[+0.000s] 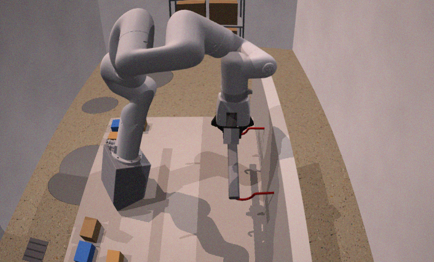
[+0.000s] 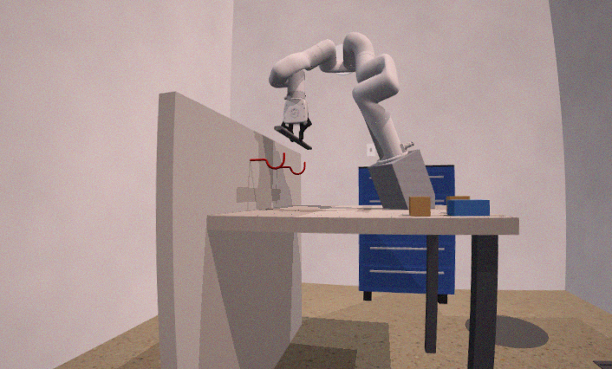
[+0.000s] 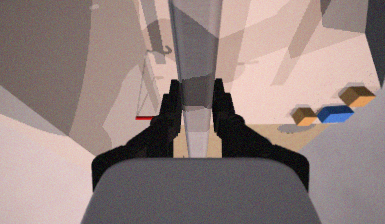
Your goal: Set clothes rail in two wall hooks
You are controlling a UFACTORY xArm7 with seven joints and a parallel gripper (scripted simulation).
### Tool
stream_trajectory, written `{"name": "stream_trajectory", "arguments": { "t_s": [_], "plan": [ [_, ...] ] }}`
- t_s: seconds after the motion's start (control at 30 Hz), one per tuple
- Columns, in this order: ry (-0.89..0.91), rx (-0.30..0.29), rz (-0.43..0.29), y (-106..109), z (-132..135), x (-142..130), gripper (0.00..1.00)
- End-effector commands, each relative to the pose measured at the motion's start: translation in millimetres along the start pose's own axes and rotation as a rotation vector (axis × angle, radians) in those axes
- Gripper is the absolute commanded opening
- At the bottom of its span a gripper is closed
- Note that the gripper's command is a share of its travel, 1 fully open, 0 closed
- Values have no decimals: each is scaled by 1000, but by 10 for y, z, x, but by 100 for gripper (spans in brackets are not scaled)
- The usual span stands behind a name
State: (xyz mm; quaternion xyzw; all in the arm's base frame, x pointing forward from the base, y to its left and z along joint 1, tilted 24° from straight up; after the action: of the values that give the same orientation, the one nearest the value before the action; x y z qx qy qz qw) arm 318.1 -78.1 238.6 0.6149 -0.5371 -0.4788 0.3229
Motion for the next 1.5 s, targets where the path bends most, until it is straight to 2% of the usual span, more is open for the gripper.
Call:
{"name": "stream_trajectory", "arguments": {
  "t_s": [0.0, 0.57, 1.47],
  "plan": [
    [0, 2, 0, 7, -89, 1, 0],
    [0, 2, 0, 8, -380, 6, 0],
    [0, 1, 0, 7, -380, 7, 0]
  ]
}}
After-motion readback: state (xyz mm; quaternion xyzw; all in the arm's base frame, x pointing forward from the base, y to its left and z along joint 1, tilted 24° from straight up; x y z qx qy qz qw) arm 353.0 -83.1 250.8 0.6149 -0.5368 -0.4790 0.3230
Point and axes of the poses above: the point where the finger pads meet when closed, its own y axis back along the fingers, its own z axis across the jaws, x = y × z, the point moved 2 cm from there along y, back along the fingers, and after that the axes turned 1 degree about y, right-handed, at the moved point
